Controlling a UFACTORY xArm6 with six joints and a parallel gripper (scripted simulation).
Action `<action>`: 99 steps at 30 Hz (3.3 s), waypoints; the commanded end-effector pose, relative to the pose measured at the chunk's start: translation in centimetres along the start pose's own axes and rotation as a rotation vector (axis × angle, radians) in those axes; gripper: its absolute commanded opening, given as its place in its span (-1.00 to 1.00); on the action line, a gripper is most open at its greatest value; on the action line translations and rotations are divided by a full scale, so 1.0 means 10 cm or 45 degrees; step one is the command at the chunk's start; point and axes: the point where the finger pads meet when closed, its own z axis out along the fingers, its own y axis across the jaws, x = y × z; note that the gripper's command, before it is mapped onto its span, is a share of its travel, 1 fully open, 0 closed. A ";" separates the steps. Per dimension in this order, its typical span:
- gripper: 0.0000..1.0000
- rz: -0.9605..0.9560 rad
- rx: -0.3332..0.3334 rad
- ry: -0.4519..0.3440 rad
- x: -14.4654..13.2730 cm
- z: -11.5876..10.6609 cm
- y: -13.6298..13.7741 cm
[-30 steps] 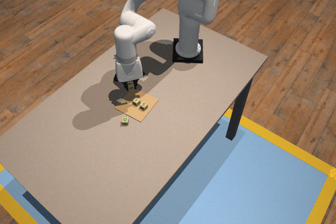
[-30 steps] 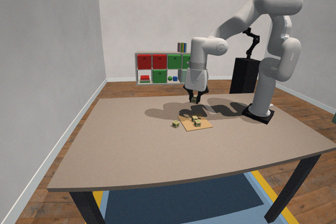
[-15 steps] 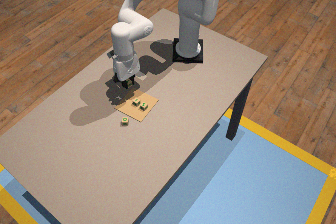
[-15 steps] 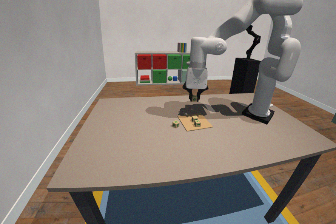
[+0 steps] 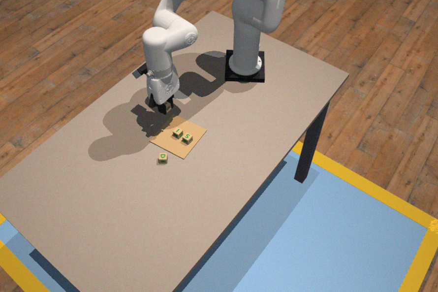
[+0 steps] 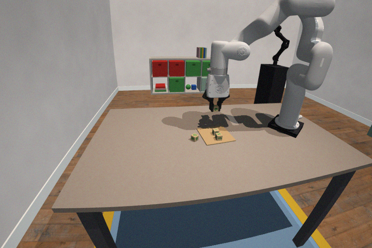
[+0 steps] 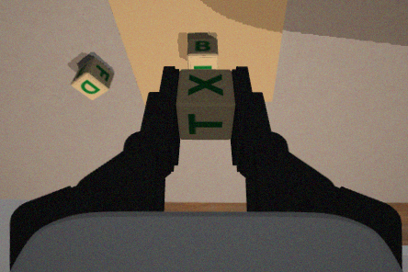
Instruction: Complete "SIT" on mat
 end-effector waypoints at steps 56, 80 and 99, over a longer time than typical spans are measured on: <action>-0.57 -0.012 0.005 0.002 -0.01 0.95 -0.02; -0.57 -0.012 0.005 0.002 -0.01 0.95 -0.02; -0.57 -0.012 0.005 0.002 -0.01 0.95 -0.03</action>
